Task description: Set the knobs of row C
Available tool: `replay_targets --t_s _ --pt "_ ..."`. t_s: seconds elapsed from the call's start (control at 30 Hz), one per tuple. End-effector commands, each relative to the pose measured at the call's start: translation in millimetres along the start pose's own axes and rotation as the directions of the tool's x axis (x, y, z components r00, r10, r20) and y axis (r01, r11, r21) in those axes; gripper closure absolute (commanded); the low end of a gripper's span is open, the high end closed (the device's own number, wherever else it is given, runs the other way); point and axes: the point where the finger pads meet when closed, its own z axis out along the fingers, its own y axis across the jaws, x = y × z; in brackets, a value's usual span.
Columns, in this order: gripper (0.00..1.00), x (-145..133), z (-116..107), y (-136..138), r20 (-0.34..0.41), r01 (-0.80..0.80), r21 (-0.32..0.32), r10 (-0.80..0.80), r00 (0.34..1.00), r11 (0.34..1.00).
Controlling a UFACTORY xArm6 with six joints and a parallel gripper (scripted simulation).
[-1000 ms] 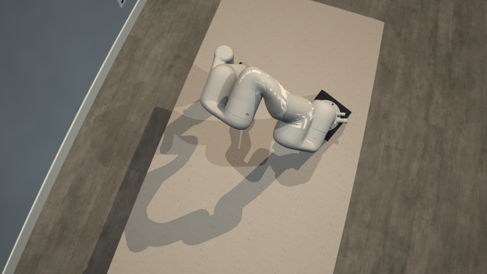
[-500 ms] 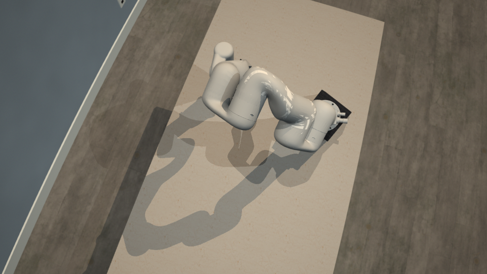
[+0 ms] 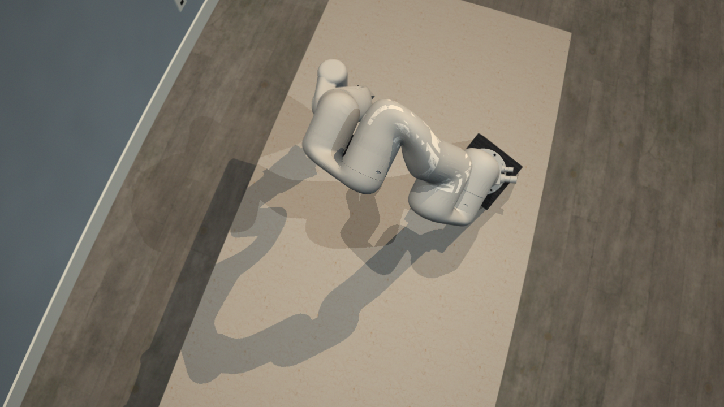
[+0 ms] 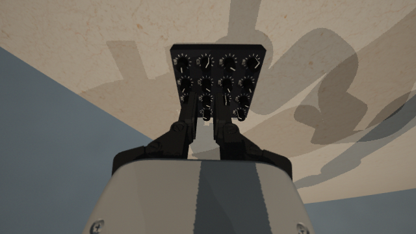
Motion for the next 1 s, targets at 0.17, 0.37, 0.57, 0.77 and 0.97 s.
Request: replay_targets --t_s 0.17,0.37,0.57,0.77,0.97 --pt "0.81 -0.6 -1.2 -1.3 0.001 0.001 0.003 -0.001 1.000 1.000" --pt "0.81 -0.7 -2.1 -1.4 0.001 0.078 0.003 -0.078 0.997 0.997" --pt "0.81 -0.9 -4.6 -1.5 0.000 0.291 0.004 -0.291 0.957 0.957" --pt "0.81 -1.1 -6.6 -1.5 0.000 0.448 0.004 -0.448 0.894 0.894" --pt "0.81 -1.2 -8.9 -1.6 -0.001 0.615 0.003 -0.615 0.788 0.788"
